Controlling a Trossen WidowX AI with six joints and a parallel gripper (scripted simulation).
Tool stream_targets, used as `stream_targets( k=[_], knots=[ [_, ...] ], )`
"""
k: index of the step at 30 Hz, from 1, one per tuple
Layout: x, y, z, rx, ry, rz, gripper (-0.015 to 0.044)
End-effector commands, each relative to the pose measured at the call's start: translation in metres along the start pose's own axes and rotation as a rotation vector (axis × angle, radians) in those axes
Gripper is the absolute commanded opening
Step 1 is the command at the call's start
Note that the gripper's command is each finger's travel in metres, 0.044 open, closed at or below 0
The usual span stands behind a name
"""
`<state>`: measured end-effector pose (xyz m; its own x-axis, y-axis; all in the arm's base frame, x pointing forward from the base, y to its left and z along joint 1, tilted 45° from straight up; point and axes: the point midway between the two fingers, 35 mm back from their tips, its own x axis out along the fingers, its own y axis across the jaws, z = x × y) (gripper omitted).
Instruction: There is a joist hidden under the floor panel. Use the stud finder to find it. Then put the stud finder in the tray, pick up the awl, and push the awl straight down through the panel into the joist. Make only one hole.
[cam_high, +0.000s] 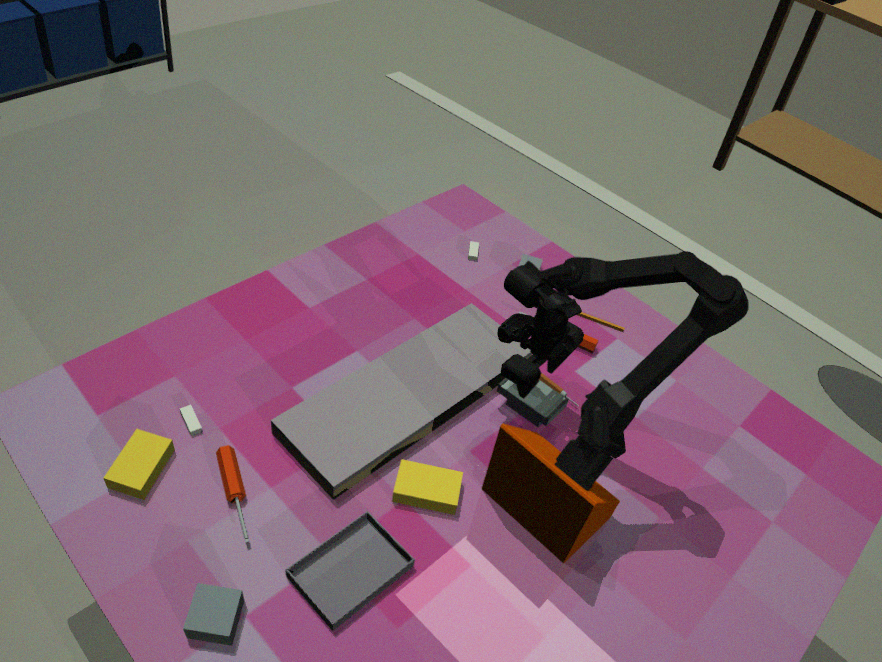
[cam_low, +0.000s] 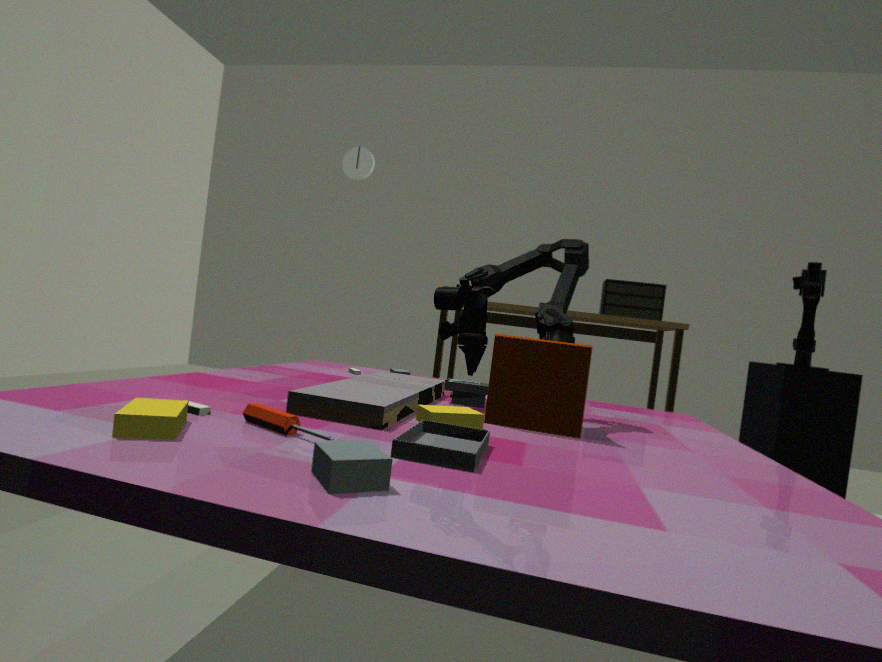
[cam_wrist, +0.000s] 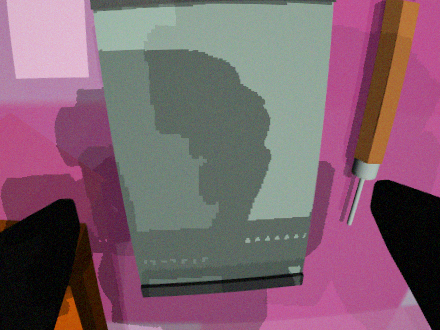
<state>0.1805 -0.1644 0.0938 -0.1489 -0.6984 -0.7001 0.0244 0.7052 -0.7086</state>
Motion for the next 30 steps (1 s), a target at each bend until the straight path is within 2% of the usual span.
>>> stream_targets(
  k=[1, 24, 26, 30],
  knots=[
    [0.006, 0.002, -0.001, -0.007, 0.006, 0.001, 0.044],
    [0.04, 0.001, 0.0, -0.007, 0.006, -0.004, 0.044],
    [0.04, 0.001, 0.0, -0.007, 0.006, -0.004, 0.0387],
    [0.04, 0.001, 0.0, -0.007, 0.006, -0.004, 0.0361]
  ],
)
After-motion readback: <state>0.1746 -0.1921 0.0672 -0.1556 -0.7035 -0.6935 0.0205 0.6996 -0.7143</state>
